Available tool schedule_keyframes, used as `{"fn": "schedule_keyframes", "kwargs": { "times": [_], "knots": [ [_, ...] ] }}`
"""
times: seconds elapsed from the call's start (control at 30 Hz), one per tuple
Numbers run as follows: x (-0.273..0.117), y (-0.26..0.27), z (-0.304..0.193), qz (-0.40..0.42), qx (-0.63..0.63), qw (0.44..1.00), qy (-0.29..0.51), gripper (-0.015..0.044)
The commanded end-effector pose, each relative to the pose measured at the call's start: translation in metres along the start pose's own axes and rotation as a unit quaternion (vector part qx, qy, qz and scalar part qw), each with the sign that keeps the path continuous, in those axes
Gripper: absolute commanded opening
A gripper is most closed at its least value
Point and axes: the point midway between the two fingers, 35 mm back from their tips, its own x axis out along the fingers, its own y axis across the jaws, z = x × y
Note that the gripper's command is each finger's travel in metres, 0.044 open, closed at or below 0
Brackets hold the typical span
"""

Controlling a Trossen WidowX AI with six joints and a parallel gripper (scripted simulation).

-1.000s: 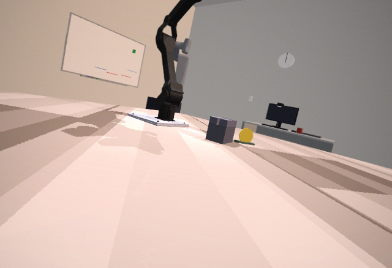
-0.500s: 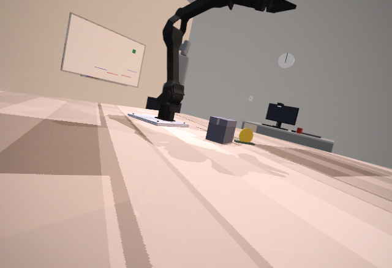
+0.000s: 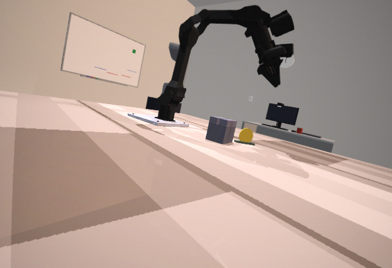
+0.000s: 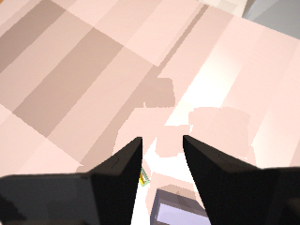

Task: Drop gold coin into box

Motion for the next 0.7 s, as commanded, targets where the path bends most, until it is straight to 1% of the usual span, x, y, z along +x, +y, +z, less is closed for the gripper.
{"fn": "schedule_keyframes", "kwargs": {
  "times": [0.0, 0.07, 0.13, 0.37, 0.5, 0.67],
  "knots": [
    [0.036, 0.021, -0.043, 0.038, -0.113, 0.985, 0.128, 0.0161],
    [0.049, 0.032, -0.066, 0.067, -0.176, 0.963, 0.193, 0.0161],
    [0.054, 0.037, -0.083, 0.089, -0.216, 0.944, 0.234, 0.0161],
    [0.057, 0.038, -0.086, 0.092, -0.221, 0.941, 0.240, 0.0161],
    [0.084, 0.039, -0.100, 0.092, -0.221, 0.941, 0.239, 0.0161],
    [0.087, 0.039, -0.102, 0.092, -0.221, 0.941, 0.239, 0.0161]
  ]
}}
